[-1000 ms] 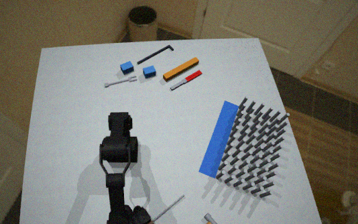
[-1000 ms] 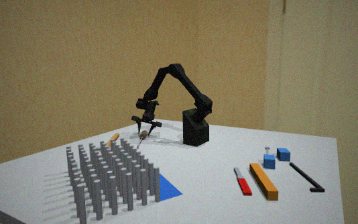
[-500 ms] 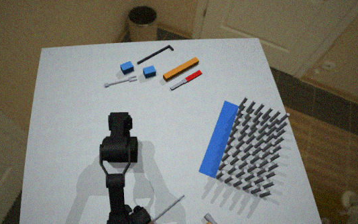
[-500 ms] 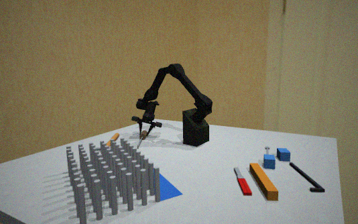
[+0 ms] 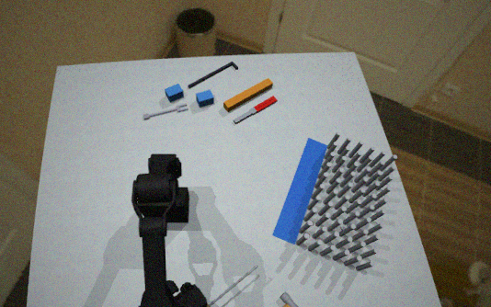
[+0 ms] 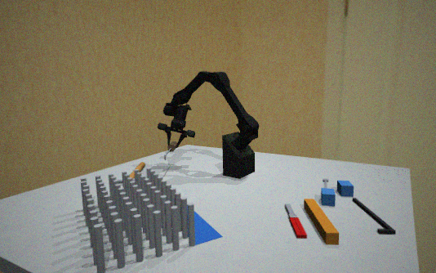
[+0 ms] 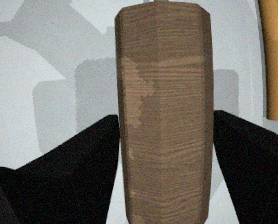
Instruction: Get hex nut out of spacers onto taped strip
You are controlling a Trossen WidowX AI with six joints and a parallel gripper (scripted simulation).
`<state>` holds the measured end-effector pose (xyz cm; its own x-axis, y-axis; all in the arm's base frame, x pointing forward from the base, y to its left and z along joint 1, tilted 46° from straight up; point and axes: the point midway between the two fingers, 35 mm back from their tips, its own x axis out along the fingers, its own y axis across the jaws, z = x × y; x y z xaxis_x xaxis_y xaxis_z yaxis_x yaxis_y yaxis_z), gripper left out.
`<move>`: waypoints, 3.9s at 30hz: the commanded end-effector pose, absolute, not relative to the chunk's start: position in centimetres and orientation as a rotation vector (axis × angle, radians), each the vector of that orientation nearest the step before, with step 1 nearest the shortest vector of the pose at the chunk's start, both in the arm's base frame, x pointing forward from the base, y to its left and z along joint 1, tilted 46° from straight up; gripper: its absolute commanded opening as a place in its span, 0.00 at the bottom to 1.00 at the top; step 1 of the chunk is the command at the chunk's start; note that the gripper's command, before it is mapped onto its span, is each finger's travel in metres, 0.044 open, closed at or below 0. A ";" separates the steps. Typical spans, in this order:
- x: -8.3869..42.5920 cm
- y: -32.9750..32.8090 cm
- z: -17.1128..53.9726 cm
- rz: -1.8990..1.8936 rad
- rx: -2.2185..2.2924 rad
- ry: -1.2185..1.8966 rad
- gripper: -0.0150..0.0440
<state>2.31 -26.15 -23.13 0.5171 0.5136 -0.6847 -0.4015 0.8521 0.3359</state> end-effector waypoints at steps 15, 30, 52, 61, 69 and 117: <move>1.8 -30.7 -15.8 0.535 0.176 0.898 0.25; 8.2 -31.1 -9.3 0.462 0.330 1.070 0.25; 17.2 -26.9 -0.3 0.285 0.503 1.262 0.25; 19.9 -23.8 3.0 0.222 0.543 1.294 0.25; 21.9 -20.4 5.6 0.138 0.607 1.331 0.25; 25.9 -1.9 7.5 -0.158 0.855 1.362 0.25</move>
